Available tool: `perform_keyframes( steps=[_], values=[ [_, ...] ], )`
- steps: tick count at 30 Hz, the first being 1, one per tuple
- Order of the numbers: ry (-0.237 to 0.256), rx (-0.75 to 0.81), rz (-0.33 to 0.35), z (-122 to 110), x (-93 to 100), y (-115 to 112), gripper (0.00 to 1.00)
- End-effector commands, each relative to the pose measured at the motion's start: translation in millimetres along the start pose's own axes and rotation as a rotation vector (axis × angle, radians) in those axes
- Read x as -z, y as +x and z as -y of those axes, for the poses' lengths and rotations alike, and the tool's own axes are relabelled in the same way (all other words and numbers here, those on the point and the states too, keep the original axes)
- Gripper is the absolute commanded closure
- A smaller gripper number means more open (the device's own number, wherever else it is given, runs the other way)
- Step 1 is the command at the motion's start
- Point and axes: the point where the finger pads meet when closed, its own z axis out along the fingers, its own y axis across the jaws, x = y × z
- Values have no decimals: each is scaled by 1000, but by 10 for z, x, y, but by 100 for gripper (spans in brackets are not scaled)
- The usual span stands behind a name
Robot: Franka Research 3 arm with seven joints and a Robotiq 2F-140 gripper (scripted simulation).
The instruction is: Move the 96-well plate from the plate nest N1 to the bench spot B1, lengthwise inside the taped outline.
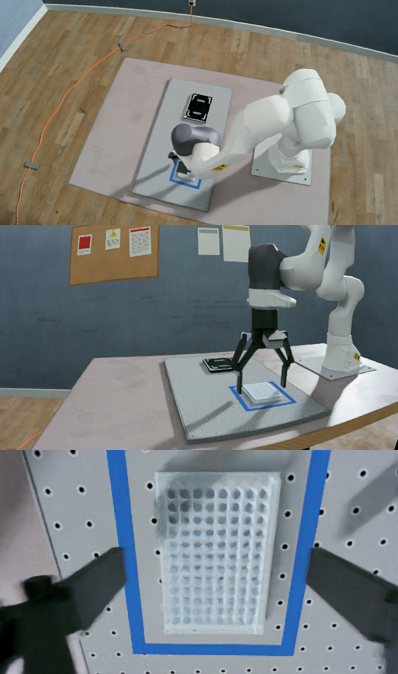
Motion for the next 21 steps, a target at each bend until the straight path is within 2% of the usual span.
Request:
perform_keyframes(
  steps=[1,14,21],
  values=[
    [-3,2,-1,-11,0,2,0],
    [-3,2,-1,-11,0,2,0],
    [-3,2,-1,-10,187,2,0]
  ],
)
